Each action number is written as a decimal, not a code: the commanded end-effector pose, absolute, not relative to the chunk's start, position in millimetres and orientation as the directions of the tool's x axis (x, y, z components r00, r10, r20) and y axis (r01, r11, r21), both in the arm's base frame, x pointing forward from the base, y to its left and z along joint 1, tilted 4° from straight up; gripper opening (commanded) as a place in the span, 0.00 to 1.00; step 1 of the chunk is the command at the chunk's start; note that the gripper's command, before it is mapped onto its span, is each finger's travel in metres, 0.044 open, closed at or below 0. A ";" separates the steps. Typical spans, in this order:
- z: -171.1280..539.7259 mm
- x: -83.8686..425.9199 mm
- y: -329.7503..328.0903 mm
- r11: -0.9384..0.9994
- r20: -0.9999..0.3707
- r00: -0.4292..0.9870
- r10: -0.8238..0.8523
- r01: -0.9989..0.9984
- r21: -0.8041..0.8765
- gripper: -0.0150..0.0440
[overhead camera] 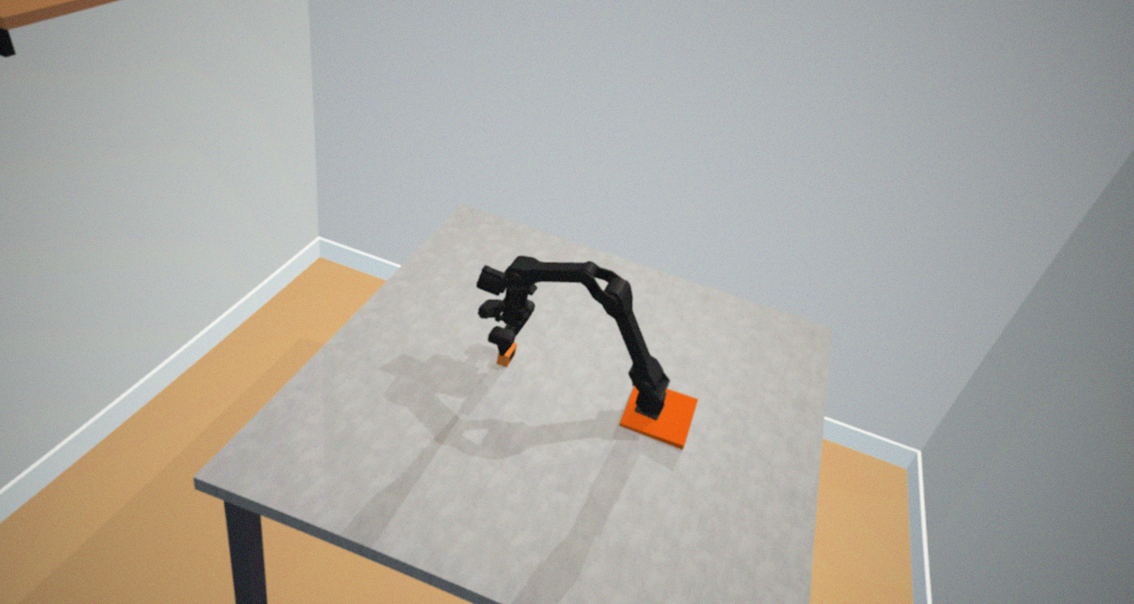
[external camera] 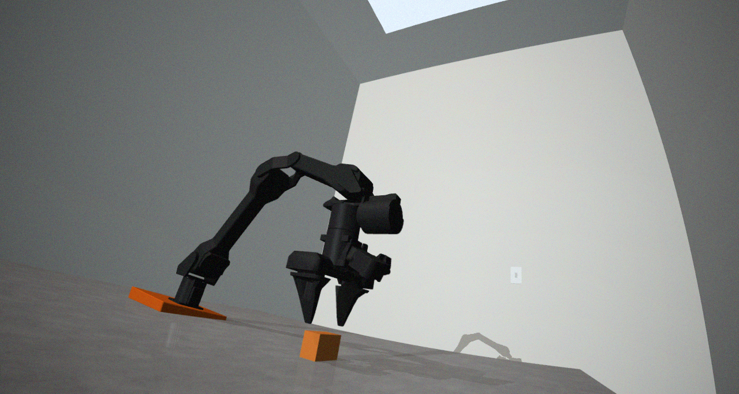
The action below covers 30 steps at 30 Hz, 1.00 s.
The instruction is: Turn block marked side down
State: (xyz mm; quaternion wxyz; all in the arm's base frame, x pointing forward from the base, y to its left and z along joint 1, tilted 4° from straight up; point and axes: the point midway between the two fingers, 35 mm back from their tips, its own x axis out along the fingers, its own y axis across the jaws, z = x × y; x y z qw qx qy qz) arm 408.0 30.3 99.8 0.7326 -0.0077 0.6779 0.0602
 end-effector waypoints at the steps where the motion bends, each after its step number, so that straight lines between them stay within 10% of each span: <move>1: 93.8 408.4 30.0 0.993 -0.995 0.073 0.073 -0.093 0.066 1.00; 17: 70.3 409.7 31.7 0.993 -0.995 0.073 0.073 -0.093 0.066 1.00; 22: 70.3 409.7 31.7 0.993 -0.995 0.073 0.073 -0.093 0.066 0.78; 30: 70.3 409.7 31.7 0.993 -0.995 0.073 0.073 -0.093 0.066 0.69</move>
